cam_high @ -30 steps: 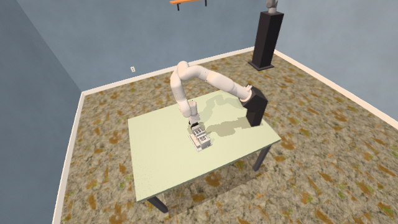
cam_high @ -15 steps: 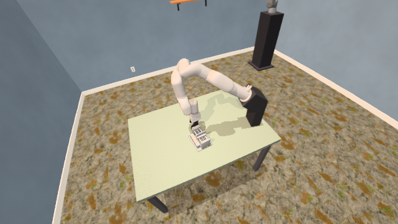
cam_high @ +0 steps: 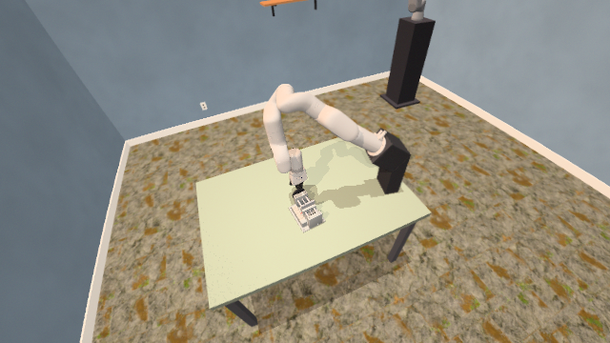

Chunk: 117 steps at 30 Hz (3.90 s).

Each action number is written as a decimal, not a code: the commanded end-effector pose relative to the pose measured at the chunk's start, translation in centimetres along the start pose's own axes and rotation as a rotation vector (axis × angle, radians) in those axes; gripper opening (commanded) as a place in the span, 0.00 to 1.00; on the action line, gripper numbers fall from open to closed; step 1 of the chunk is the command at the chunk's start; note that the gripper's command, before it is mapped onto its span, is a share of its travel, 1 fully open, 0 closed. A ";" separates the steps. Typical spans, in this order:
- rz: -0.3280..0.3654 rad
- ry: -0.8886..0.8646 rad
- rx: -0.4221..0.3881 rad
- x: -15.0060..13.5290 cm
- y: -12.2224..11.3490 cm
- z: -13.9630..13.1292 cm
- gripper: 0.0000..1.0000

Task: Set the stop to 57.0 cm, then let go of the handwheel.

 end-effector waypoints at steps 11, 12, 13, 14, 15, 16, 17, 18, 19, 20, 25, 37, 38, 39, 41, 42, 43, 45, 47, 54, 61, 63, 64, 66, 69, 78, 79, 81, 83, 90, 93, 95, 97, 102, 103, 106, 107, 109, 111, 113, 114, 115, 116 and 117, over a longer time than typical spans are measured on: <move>0.005 0.000 0.004 -4.9 -0.1 0.5 0.06; 0.005 0.000 0.004 -5.0 0.1 0.5 0.06; 0.005 0.000 0.004 -5.1 0.2 0.6 0.06; 0.005 0.000 0.004 -5.2 0.4 0.6 0.06; 0.004 0.000 0.004 -5.2 0.5 0.6 0.06; 0.005 0.000 0.004 -5.3 0.6 0.6 0.06; 0.005 0.000 0.004 -5.4 0.8 0.6 0.06; 0.004 0.000 0.004 -5.4 0.9 0.6 0.06; 0.004 0.000 0.004 -5.4 1.0 0.6 0.06; 0.004 0.000 0.004 -5.4 1.1 0.6 0.06; 0.004 0.000 0.004 -5.5 1.6 0.6 0.06; 0.005 0.000 0.004 -5.5 2.3 0.6 0.06; 0.005 0.000 0.004 -5.5 2.3 0.6 0.06; 0.004 0.000 0.005 -5.4 2.4 0.6 0.06; 0.004 0.000 0.005 -5.4 2.6 0.6 0.06; 0.004 0.000 0.005 -5.4 2.6 0.6 0.06; 0.005 0.000 0.004 -5.4 2.7 0.6 0.06; 0.005 0.000 0.004 -5.4 2.7 0.6 0.06; 0.005 0.000 0.004 -5.3 2.9 0.6 0.06; 0.005 0.000 0.004 -4.7 3.8 0.5 0.06; 0.005 0.000 0.004 -2.0 4.7 0.3 0.06; 0.005 0.000 0.004 -1.7 4.6 0.2 0.06; 0.005 0.000 0.004 -1.5 4.6 0.2 0.06; 0.005 0.000 0.004 -1.1 4.4 0.2 0.06; 0.005 0.000 0.004 -0.7 4.1 0.1 0.06; 0.005 0.000 0.004 -0.1 3.5 0.1 0.06; 0.005 0.000 0.004 -0.1 3.5 0.1 0.06; 0.005 0.000 0.004 0.0 3.3 0.0 0.06; 0.005 0.000 0.004 0.1 3.2 0.0 0.06; 0.004 0.000 0.004 0.3 2.6 0.0 0.06; 0.005 0.000 0.004 0.4 2.4 0.0 0.06; 0.005 0.000 0.004 0.4 2.3 0.0 0.06; 0.005 0.000 0.004 0.4 2.2 0.0 0.06; 0.005 0.000 0.004 0.5 1.8 0.0 0.06; 0.005 0.000 0.004 0.5 1.7 0.0 0.06; 0.004 0.000 0.004 0.4 1.5 0.0 0.06; 0.004 0.000 0.004 0.4 1.4 0.0 0.06; 0.005 0.000 0.004 0.4 1.2 0.0 0.06; 0.004 0.000 0.004 0.4 1.1 0.0 0.06; 0.004 0.000 0.004 0.4 1.1 0.0 0.06; 0.004 0.000 0.004 0.3 1.0 0.0 0.06; 0.005 0.000 0.004 0.3 0.9 0.0 0.06; 0.005 0.000 0.004 0.3 0.8 0.0 0.06; 0.005 0.000 0.004 0.3 0.7 0.0 0.06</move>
Point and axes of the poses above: the point where the finger pads meet when closed, its own y axis out along the fingers, its own x axis across the jaws, z = x × y, the point moved 1 cm from there along -y, back along the fingers, and after that the axes turned 6 degrees about -y, right-handed, at the moved point
